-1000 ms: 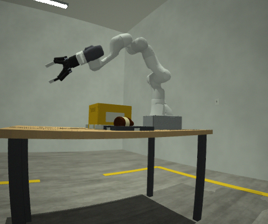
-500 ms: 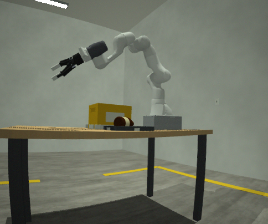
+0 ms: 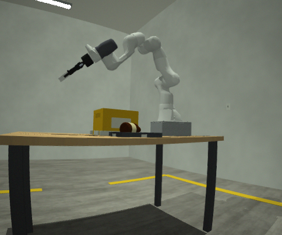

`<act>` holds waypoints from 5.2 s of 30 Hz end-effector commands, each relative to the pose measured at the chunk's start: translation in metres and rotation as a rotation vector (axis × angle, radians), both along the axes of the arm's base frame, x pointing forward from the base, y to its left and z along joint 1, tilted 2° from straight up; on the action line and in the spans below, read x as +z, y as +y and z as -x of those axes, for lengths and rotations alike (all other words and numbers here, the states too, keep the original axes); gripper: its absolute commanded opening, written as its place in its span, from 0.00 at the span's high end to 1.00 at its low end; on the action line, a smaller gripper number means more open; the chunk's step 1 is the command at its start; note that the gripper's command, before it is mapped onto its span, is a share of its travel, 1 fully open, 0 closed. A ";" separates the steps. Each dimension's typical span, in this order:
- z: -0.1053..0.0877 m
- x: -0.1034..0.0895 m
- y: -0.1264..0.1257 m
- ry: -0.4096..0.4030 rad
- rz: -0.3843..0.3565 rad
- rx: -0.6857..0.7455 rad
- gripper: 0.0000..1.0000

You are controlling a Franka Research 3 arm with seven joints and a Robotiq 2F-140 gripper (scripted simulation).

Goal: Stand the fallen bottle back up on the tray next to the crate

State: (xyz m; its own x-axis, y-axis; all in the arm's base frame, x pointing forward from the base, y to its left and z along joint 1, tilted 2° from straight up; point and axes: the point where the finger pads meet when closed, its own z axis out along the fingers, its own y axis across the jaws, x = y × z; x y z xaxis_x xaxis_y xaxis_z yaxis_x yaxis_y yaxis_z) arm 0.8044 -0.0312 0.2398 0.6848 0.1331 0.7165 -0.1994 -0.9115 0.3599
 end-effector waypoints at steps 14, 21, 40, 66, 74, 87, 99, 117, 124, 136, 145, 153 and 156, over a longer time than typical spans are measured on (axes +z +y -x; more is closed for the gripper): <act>0.041 -0.009 0.029 -0.102 -0.367 -0.323 0.00; 0.070 -0.019 0.046 -0.118 -0.530 -0.486 0.00; 0.136 -0.041 0.082 -0.136 -0.817 -0.839 0.00; 0.275 -0.085 0.143 -0.166 -1.163 -1.564 0.00; 0.307 -0.094 0.155 -0.179 -1.202 -1.727 0.00; 0.359 -0.109 0.173 -0.209 -1.236 -2.006 0.00; 0.410 -0.121 0.190 -0.253 -1.233 -2.279 0.00; 0.430 -0.126 0.196 -0.276 -1.221 -2.390 0.00; 0.430 -0.126 0.196 -0.276 -1.221 -2.390 0.00; 0.430 -0.126 0.196 -0.276 -1.221 -2.390 1.00; 0.430 -0.126 0.196 -0.276 -1.221 -2.390 1.00; 0.430 -0.126 0.196 -0.276 -1.221 -2.390 1.00; 0.430 -0.126 0.196 -0.276 -1.221 -2.390 1.00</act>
State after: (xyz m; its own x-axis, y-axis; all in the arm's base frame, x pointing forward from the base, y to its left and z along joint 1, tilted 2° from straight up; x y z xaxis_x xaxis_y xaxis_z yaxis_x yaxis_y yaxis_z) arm 0.3755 0.1649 0.1136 -0.8873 -0.4607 -0.0213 -0.4611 0.8872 0.0195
